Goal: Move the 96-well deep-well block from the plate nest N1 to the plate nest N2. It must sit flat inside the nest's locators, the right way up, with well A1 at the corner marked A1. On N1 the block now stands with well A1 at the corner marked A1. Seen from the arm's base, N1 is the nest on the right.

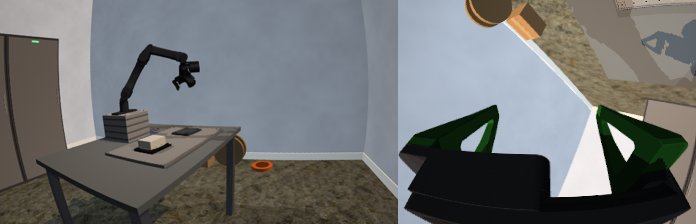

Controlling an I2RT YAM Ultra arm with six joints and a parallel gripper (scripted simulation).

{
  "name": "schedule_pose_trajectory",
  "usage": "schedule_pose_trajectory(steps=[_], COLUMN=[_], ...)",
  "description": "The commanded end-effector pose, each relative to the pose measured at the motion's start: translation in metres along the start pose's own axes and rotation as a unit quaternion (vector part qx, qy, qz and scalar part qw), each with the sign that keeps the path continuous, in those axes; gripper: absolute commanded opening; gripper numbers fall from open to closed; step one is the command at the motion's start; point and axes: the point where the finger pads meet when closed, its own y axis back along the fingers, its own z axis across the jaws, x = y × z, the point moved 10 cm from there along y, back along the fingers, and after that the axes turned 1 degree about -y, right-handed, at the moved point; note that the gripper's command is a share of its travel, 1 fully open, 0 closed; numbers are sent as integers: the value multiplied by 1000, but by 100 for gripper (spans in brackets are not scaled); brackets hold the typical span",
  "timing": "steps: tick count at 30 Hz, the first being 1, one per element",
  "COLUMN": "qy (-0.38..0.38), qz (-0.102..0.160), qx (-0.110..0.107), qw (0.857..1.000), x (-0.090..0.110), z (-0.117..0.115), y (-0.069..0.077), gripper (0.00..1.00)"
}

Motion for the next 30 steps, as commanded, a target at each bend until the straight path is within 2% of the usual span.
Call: schedule_pose_trajectory(steps=[1, 8, 10, 12, 15, 23, 27, 30], qy=[55, 135, 135, 164, 168, 257, 273, 301], qz=[-20, -60, -60, -75, -78, -123, -130, -143], qx=[-13, -13, -13, -10, -10, 8, 12, 22], qw=[998, 989, 989, 984, 983, 959, 953, 943], x=[-5, -29, -29, -34, -46, -70, -77, -86], z=[1, -9, -9, -13, -17, -32, -36, -43], y=[12, 26, 26, 30, 36, 52, 56, 62], gripper=[100, 100, 100, 100, 100, 100, 100, 100])
